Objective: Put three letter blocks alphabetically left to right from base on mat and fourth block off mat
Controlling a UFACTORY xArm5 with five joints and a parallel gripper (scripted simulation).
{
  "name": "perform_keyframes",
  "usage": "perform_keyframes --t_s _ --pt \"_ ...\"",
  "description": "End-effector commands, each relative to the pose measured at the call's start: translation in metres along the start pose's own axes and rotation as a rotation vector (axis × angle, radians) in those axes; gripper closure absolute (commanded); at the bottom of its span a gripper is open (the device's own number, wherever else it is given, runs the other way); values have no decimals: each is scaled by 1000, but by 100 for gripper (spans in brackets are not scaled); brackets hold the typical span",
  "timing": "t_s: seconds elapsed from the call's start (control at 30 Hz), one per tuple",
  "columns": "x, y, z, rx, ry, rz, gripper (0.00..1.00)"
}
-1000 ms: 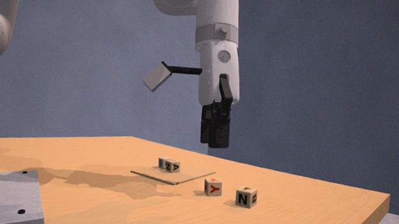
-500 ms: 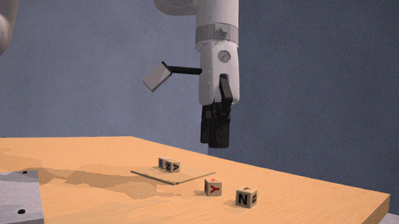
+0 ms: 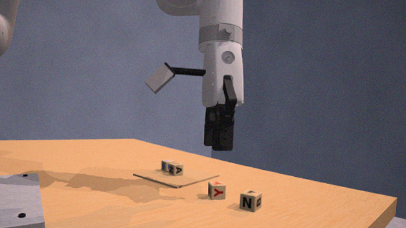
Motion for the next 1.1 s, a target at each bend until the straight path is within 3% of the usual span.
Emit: perform_keyframes --t_s 0.0,0.43,1.07 --pt "0 1 -1 -4 1 0 37" --pt "0 1 4 -3 1 0 37" --pt "0 1 28 -3 1 0 37"
Point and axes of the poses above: the point where the finger pads meet when closed, its own z axis out along the fingers, its own x axis across the jaws, y = z × x, the point moved 1 cm from there along -z, back along the fingers, and after that the axes turned 11 degrees about z, right-handed, at the moved point
